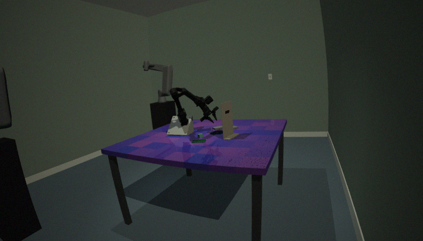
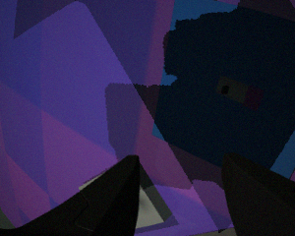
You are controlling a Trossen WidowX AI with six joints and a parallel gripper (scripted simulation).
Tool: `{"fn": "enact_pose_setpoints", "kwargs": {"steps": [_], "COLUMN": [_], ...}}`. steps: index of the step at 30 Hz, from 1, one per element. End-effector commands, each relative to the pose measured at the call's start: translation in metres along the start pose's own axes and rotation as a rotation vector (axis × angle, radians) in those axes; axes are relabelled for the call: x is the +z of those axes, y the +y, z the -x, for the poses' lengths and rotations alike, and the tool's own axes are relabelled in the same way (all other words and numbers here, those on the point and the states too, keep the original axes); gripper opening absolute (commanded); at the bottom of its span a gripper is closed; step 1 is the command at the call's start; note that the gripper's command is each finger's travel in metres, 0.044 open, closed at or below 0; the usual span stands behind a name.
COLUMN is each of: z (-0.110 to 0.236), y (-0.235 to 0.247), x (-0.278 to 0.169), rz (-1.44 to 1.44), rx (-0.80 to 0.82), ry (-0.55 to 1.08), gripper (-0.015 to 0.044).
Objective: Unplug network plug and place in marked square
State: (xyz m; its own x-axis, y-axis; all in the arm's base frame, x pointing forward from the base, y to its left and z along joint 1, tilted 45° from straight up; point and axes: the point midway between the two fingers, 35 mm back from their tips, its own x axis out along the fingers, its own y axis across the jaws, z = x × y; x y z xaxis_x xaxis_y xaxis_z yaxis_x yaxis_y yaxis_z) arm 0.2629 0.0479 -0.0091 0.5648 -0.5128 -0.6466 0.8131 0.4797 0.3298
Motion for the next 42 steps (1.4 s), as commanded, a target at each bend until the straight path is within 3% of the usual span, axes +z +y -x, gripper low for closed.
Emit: {"fn": "enact_pose_setpoints", "kwargs": {"steps": [1, 20, 42], "z": [0.005, 0.023, 0.077], "y": [0.005, 0.012, 0.054], "x": [0.001, 0.002, 0.000], "rz": [-0.011, 0.001, -0.006], "rx": [0.009, 0.003, 0.006], "ry": [-0.003, -0.003, 0.001], "gripper": [0.0156, 0.0156, 0.0156]}}
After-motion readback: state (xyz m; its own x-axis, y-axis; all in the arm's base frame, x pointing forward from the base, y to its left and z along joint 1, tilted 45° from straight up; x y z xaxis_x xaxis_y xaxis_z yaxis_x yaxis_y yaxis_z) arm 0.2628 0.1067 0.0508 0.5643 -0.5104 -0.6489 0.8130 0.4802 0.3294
